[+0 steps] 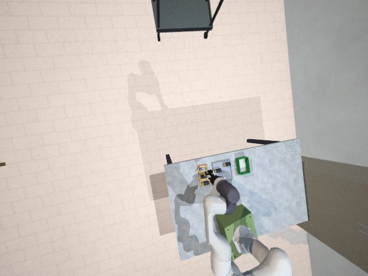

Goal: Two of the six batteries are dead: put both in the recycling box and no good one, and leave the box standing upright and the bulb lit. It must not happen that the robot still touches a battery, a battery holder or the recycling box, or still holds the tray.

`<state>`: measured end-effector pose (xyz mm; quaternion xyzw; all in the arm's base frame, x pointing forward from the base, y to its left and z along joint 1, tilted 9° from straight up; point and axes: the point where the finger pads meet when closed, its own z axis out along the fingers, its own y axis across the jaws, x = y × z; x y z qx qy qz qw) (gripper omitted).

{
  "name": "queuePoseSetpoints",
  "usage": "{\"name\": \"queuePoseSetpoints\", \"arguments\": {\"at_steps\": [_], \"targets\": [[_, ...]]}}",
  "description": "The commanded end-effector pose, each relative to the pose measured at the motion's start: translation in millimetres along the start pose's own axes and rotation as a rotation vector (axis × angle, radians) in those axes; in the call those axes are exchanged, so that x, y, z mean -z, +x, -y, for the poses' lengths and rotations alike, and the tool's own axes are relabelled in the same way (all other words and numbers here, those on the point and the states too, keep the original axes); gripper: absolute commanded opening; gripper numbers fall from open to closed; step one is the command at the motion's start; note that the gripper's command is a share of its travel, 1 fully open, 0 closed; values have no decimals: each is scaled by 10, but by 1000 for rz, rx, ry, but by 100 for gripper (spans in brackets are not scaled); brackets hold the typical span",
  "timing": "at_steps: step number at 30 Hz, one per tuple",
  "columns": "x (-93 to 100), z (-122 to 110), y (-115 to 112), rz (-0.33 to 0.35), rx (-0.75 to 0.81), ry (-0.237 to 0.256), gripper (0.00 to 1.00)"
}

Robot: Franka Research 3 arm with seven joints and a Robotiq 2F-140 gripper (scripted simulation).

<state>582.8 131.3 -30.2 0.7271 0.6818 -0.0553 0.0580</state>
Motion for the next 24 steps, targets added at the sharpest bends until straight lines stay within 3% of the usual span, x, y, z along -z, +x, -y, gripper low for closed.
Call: {"name": "queuePoseSetpoints", "arguments": {"at_steps": [1, 21, 24], "targets": [[15, -11, -16, 4, -60, -1, 16], [8, -11, -16, 4, -117, -1, 16], [-227, -11, -17, 4, -117, -1, 16]]}}
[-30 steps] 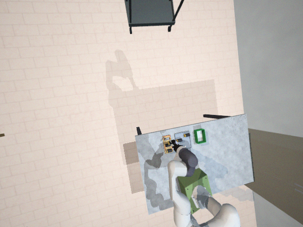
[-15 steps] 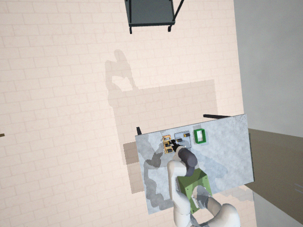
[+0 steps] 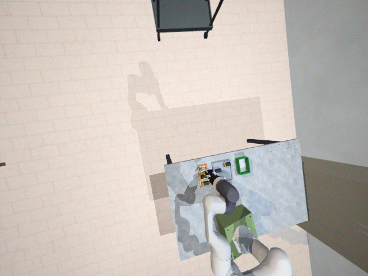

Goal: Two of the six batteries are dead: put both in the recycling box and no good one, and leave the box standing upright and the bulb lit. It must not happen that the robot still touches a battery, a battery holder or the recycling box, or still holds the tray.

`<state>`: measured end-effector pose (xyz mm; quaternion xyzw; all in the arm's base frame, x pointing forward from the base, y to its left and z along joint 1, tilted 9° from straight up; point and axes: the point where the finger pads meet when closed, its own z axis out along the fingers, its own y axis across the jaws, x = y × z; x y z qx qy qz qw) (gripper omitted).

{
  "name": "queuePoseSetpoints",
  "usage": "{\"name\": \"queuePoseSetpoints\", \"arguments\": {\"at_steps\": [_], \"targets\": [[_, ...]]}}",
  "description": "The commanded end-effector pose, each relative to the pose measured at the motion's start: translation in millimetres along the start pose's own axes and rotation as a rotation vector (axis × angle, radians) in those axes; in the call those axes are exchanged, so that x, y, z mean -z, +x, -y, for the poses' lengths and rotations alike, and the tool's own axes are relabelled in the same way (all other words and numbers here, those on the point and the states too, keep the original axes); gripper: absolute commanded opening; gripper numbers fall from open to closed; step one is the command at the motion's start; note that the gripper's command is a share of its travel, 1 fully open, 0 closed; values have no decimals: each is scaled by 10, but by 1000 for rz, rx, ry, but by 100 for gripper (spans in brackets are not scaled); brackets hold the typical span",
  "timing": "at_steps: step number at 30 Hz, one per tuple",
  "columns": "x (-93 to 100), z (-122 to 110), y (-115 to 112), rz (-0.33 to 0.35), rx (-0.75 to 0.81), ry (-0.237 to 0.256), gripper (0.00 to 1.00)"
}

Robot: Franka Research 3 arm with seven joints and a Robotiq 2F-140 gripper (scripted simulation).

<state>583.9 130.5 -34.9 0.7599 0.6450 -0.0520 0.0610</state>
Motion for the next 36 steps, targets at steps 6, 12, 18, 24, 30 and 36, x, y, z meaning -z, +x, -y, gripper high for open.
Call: {"name": "queuePoseSetpoints", "arguments": {"at_steps": [6, 12, 18, 24, 30, 36], "targets": [[-560, -2, -18, 4, -18, 0, 16], [-560, -2, -18, 4, -18, 0, 16], [-560, -2, -18, 4, -18, 0, 16], [-560, -2, -18, 4, -18, 0, 16], [-560, -2, -18, 4, -18, 0, 16], [-560, -2, -18, 4, -18, 0, 16]]}}
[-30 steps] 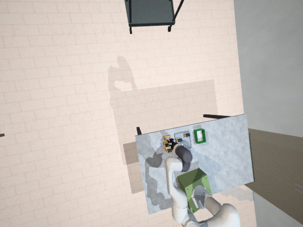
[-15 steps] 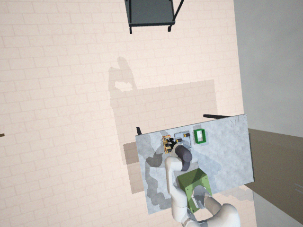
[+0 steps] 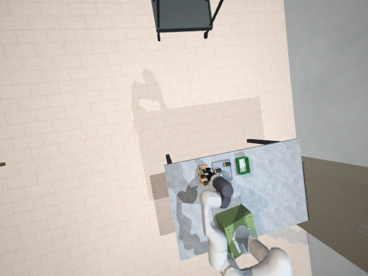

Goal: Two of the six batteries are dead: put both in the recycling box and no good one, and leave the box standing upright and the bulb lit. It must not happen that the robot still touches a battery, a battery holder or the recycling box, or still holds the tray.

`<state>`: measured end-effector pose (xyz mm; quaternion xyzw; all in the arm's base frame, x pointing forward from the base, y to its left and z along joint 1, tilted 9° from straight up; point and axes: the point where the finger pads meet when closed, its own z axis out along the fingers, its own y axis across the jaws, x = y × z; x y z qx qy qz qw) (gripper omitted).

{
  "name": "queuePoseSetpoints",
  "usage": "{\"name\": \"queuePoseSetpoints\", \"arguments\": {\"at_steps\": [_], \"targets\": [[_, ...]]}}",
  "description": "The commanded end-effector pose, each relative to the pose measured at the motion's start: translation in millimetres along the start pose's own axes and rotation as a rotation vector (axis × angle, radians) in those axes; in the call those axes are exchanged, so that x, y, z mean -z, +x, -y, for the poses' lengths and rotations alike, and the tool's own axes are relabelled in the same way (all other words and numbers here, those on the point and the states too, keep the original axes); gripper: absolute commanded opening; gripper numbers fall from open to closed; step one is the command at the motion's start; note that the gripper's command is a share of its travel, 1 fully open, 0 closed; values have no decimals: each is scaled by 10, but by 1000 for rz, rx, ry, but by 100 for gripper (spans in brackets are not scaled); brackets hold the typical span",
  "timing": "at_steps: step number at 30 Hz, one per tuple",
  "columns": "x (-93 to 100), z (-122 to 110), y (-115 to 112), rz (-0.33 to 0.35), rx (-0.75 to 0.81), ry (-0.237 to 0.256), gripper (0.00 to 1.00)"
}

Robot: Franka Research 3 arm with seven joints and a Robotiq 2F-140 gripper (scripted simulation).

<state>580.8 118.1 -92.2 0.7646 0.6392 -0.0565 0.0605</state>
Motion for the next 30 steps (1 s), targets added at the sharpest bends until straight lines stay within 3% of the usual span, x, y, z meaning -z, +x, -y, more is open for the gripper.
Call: {"name": "queuePoseSetpoints", "arguments": {"at_steps": [1, 30], "targets": [[26, -27, 17, -2, -4, -8, 16], [26, -49, 33, -2, 57, -8, 16]]}}
